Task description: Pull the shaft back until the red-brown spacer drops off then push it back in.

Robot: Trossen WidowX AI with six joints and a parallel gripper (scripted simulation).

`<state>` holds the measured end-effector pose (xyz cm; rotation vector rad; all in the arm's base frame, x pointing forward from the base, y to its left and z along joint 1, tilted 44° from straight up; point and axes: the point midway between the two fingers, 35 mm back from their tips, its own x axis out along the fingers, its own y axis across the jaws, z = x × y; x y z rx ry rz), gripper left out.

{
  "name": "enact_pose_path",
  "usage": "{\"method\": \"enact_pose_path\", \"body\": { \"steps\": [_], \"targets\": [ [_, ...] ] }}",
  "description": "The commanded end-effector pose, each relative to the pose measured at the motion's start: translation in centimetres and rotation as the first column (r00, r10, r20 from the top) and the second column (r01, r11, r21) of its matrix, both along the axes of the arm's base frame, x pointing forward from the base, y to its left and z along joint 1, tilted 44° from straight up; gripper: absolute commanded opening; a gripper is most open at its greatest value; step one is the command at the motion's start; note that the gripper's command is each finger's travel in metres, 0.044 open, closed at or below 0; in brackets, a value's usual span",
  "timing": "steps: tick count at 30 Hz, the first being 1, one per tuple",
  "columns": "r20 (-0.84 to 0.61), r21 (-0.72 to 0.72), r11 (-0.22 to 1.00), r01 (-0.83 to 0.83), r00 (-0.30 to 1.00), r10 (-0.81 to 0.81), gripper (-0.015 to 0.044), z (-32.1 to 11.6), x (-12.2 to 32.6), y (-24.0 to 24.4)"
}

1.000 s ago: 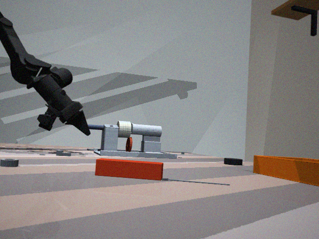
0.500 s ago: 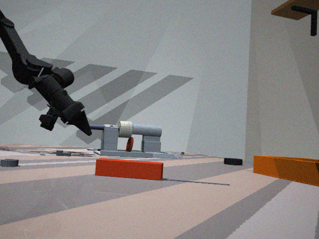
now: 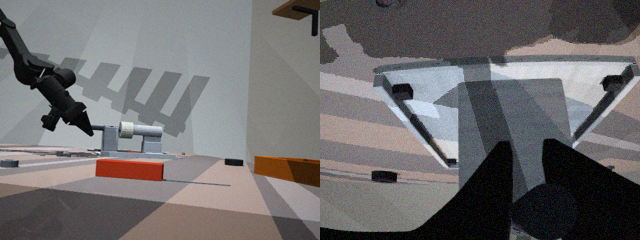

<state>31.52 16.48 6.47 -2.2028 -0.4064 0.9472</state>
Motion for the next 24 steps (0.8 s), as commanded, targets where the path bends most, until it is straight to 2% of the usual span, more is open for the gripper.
{"method": "enact_pose_path", "body": {
  "steps": [1,24],
  "targets": [
    [0.002,-0.003,1.0,0.001,1.0,-0.001,0.0,0.0,0.31,0.02],
    [0.002,-0.003,1.0,0.001,1.0,-0.001,0.0,0.0,0.99,0.03]
  ]
}}
